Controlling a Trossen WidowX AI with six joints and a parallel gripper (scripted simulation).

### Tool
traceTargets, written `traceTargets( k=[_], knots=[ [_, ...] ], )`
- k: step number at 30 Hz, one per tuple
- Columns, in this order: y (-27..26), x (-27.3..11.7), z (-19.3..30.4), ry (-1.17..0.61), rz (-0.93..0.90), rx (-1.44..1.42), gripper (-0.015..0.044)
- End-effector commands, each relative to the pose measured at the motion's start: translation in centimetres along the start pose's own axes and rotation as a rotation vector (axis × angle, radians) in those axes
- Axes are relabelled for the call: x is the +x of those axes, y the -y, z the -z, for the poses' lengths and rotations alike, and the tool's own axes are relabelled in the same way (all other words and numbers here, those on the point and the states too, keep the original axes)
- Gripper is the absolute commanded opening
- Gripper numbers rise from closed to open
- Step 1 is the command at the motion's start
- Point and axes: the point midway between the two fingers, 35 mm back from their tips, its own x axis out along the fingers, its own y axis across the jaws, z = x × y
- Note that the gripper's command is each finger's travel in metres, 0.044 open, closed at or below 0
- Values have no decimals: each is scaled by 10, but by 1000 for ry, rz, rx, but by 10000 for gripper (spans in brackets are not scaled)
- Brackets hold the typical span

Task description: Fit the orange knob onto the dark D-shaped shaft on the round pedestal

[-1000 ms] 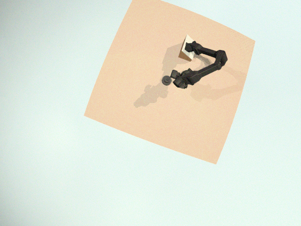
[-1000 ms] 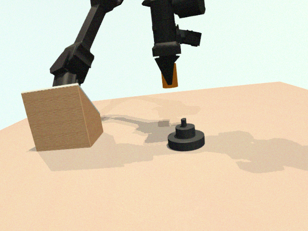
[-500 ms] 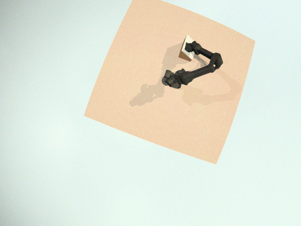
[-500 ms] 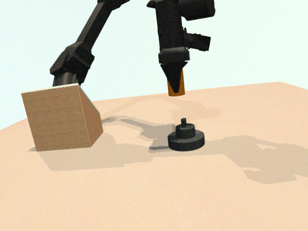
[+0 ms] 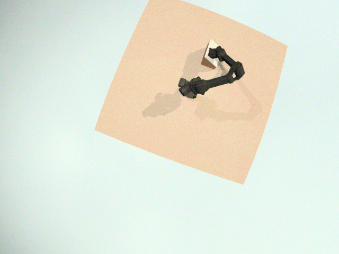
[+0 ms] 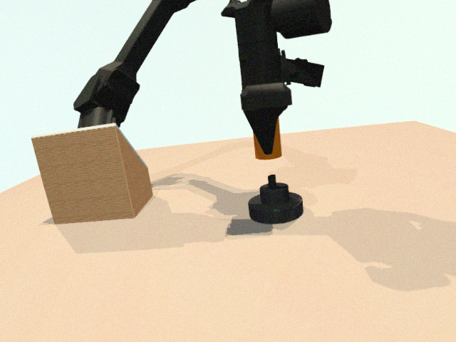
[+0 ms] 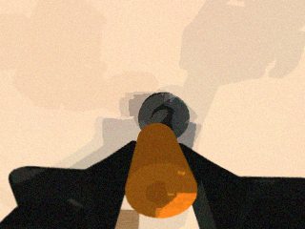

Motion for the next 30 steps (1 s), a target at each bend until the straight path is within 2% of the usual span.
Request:
traceTargets(
  k=[1, 13, 30],
  knots=[
    [12, 1, -2, 11, 7, -8, 0],
    [14, 28, -3, 11, 5, -8, 0],
    [15, 27, -5, 11, 5, -14, 0]
  ],
)
